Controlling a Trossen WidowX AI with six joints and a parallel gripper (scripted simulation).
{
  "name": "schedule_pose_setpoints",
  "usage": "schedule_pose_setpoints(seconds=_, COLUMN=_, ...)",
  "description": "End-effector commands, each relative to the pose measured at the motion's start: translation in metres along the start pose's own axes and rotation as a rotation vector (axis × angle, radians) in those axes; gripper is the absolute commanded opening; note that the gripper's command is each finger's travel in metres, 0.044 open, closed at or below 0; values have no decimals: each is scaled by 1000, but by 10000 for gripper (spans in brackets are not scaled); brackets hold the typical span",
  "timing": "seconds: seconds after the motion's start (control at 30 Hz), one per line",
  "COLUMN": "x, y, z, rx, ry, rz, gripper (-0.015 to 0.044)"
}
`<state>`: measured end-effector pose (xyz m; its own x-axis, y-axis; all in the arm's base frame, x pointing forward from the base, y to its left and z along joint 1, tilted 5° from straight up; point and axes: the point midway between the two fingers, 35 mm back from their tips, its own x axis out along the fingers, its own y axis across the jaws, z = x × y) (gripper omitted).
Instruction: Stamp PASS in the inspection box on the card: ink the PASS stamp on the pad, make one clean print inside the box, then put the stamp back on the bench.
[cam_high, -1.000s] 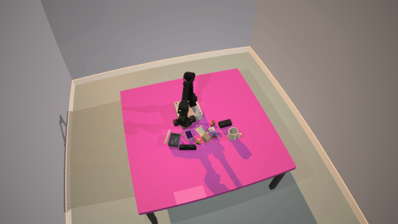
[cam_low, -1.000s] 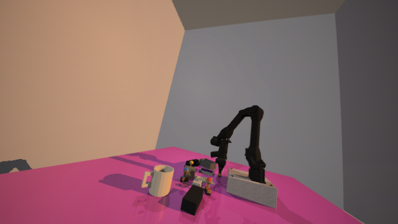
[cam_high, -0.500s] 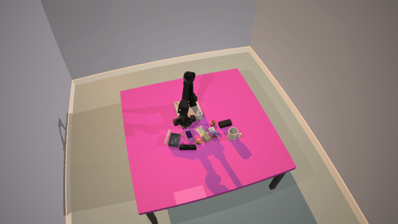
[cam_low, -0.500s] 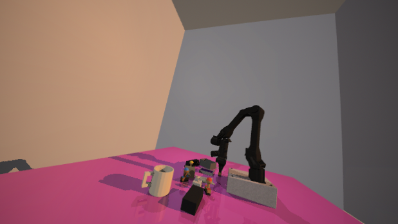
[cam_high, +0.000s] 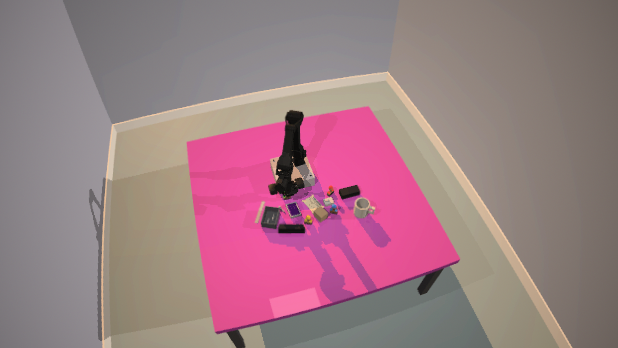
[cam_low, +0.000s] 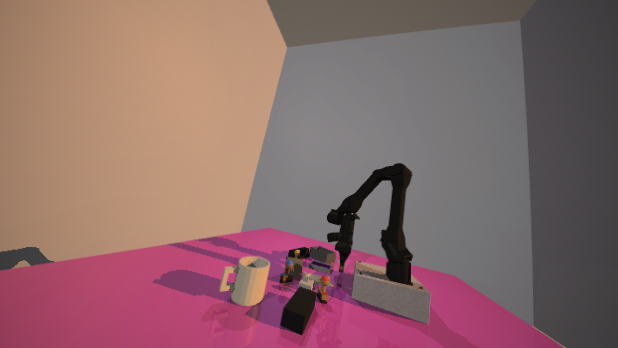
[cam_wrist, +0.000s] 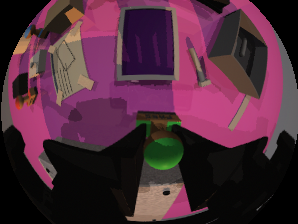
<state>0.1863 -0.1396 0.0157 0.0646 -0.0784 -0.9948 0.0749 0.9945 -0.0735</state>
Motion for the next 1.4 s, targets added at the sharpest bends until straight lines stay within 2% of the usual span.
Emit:
schedule_pose_setpoints(seconds=0.0, x=-3, y=-2, z=2, rx=2, ry=-3, rz=-6, gripper=0)
schedule_pose_setpoints(seconds=1.37, x=-23, y=-2, z=2, rx=2, ry=-3, rz=-6, gripper=0)
